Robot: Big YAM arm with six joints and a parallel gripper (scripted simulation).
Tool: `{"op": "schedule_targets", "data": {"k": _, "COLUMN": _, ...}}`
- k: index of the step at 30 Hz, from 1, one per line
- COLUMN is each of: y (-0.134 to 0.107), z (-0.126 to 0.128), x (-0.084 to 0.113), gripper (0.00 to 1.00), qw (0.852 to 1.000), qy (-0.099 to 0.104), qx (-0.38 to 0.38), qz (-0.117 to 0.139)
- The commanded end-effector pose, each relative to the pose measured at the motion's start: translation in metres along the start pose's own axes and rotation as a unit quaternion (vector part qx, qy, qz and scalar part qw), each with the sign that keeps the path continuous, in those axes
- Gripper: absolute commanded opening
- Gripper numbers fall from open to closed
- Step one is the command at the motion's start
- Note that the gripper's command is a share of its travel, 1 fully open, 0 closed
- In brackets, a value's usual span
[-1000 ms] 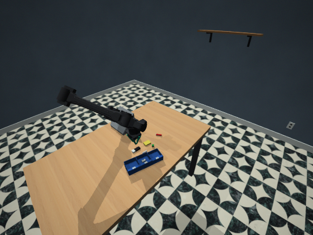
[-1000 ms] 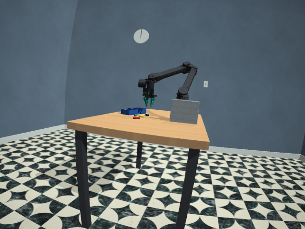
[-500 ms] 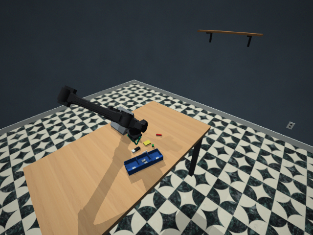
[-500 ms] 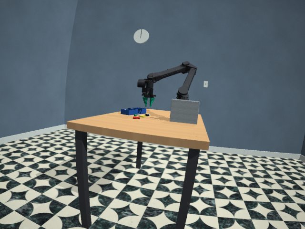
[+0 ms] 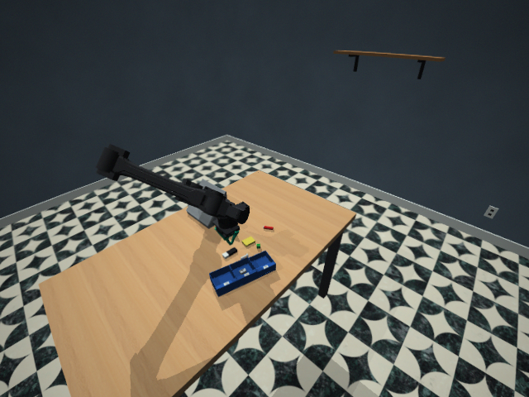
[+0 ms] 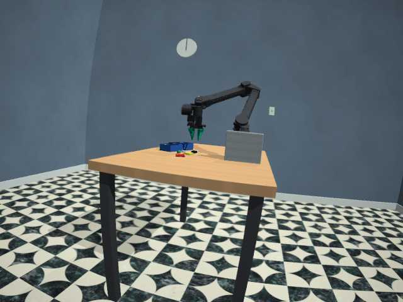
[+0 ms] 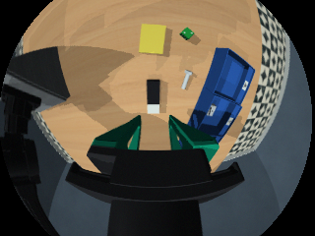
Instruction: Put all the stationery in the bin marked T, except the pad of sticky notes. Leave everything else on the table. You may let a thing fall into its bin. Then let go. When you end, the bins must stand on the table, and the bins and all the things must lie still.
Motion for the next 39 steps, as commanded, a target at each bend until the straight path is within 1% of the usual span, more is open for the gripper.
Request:
{"op": "schedule_targets", "data": {"k": 1, "y": 0.002, "z": 0.001, "x": 0.009, "gripper": 0.38, "qw": 1.000, "qy": -0.009, "qx": 0.001, "qz": -0.001}}
{"op": "schedule_targets", "data": {"k": 11, "y": 0.004, "z": 0.006, "x": 0.008, "gripper": 0.38, "qw": 1.000, "qy": -0.009, "qx": 0.001, "qz": -0.001}}
{"op": "schedule_targets", "data": {"k": 26, "y": 0.008, "z": 0.006, "x": 0.005, "gripper": 0.38, "qw": 1.000, "qy": -0.003, "qx": 0.007, "qz": 0.000}}
{"op": "schedule_targets", "data": {"k": 39, "y": 0.004, "z": -0.007, "x": 0.011, "gripper": 0.38, "qw": 1.000, "qy": -0.012, "qx": 0.003, "qz": -0.002}}
Point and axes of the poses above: the point where the finger pads meet when closed, its own x axis back along the fingers, its own z axis across the jaws, y = z × x, the point moved 6 cm from there along x, back along the fingers, and after that the axes turned 8 degrees about x, right-handed, at the moved point
